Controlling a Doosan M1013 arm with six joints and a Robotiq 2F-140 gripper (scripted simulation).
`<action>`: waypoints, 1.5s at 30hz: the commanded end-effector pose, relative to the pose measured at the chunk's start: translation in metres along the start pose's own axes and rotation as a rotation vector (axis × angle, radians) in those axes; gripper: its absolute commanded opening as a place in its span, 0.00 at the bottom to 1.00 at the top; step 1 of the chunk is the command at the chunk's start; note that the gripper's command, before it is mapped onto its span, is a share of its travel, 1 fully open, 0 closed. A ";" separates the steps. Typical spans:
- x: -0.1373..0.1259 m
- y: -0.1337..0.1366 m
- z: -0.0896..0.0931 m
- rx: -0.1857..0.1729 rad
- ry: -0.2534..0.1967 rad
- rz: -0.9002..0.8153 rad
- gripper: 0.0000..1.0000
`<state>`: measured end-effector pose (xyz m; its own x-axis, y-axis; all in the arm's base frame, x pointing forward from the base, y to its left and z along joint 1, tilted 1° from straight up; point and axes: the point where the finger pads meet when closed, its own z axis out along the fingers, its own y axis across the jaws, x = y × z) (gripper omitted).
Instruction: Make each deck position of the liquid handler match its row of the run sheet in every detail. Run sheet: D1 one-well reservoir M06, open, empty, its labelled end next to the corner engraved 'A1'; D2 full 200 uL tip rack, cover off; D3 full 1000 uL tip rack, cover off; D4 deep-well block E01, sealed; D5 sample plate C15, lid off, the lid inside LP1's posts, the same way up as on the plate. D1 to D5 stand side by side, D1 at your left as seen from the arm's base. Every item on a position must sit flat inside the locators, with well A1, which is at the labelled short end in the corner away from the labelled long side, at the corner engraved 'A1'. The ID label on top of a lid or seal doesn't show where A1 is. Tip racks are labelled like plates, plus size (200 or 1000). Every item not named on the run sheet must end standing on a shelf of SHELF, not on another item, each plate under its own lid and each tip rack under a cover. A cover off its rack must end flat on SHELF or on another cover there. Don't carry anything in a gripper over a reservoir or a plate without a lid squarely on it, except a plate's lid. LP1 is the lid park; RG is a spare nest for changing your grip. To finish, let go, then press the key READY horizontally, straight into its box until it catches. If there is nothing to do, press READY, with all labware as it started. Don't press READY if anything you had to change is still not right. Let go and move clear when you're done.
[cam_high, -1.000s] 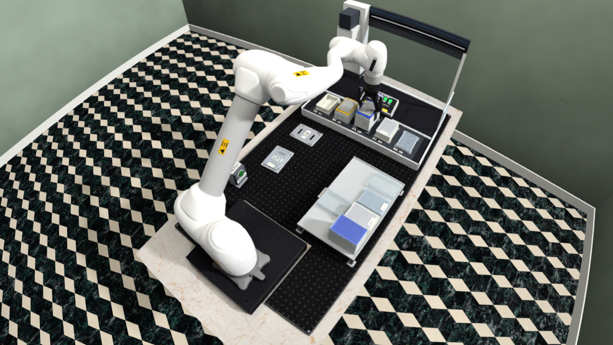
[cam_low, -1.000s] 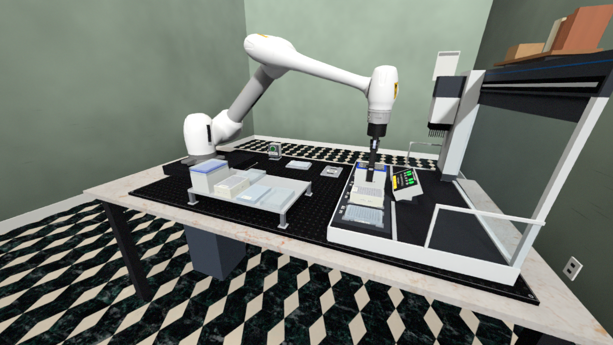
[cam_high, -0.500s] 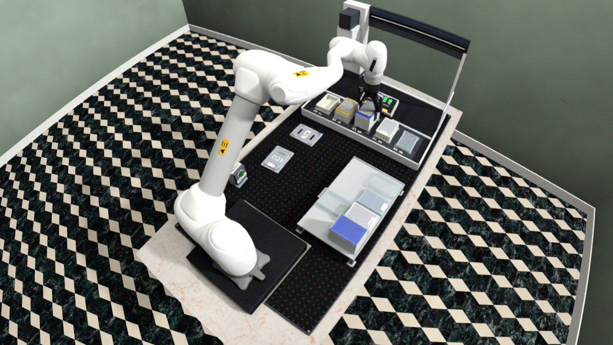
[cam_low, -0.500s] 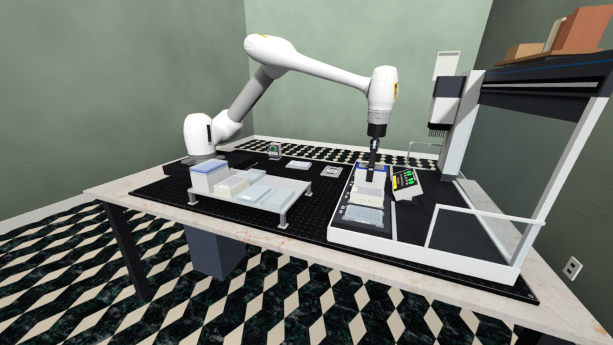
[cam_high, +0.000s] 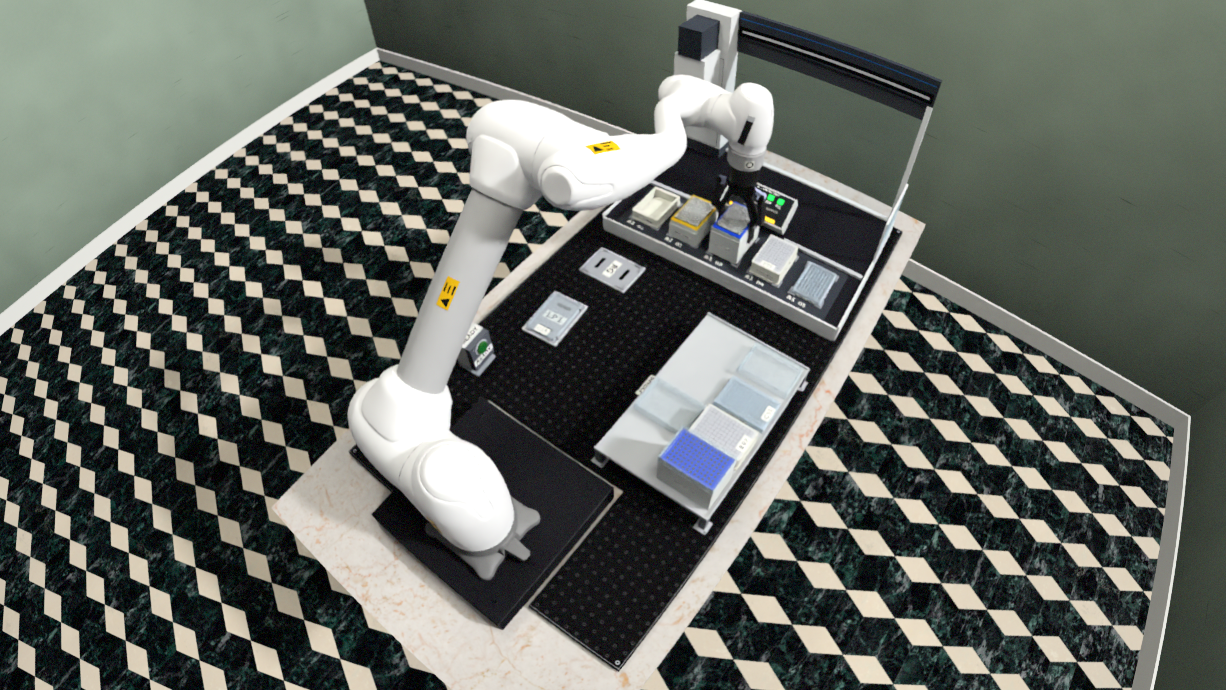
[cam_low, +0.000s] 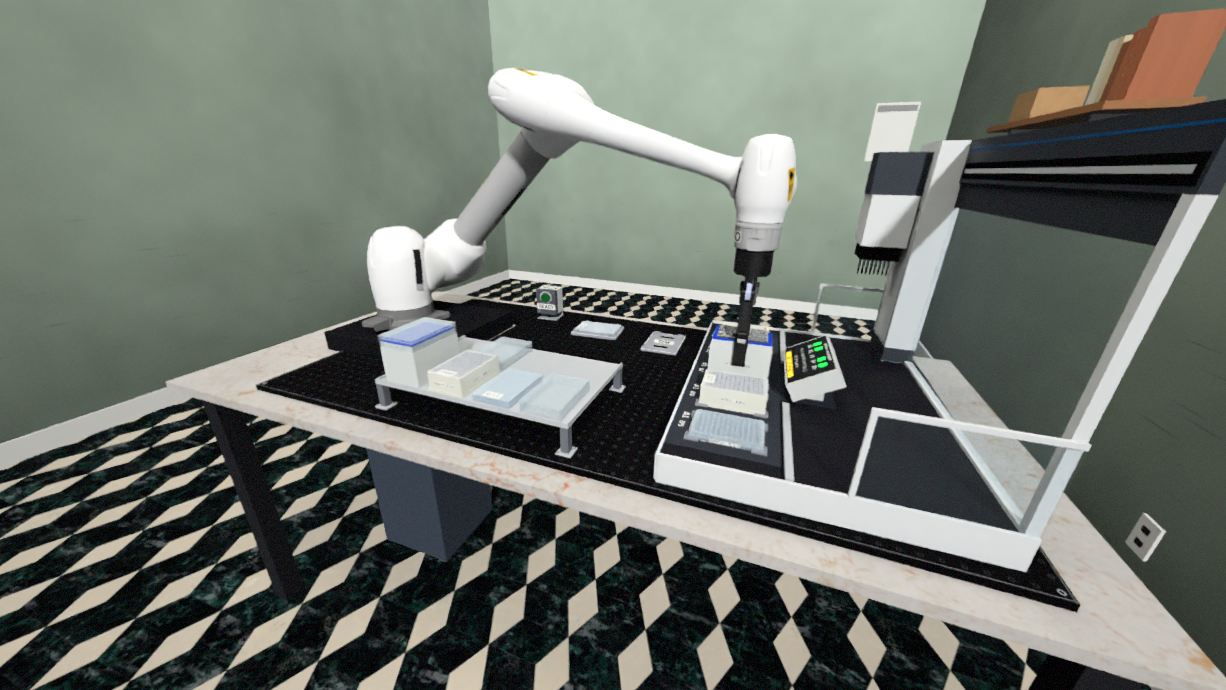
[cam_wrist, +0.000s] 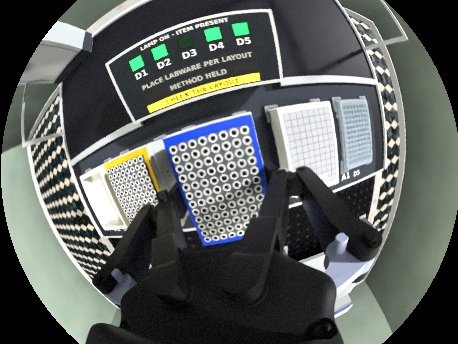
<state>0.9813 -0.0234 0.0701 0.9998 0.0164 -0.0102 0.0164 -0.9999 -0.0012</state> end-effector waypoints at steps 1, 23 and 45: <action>0.000 0.000 -0.001 0.000 0.002 0.000 0.10; 0.000 0.000 0.004 0.000 0.002 0.000 0.10; 0.000 0.000 0.004 0.000 0.002 0.000 0.66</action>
<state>0.9813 -0.0234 0.0645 0.9998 0.0164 -0.0101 0.0164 -0.9999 -0.0012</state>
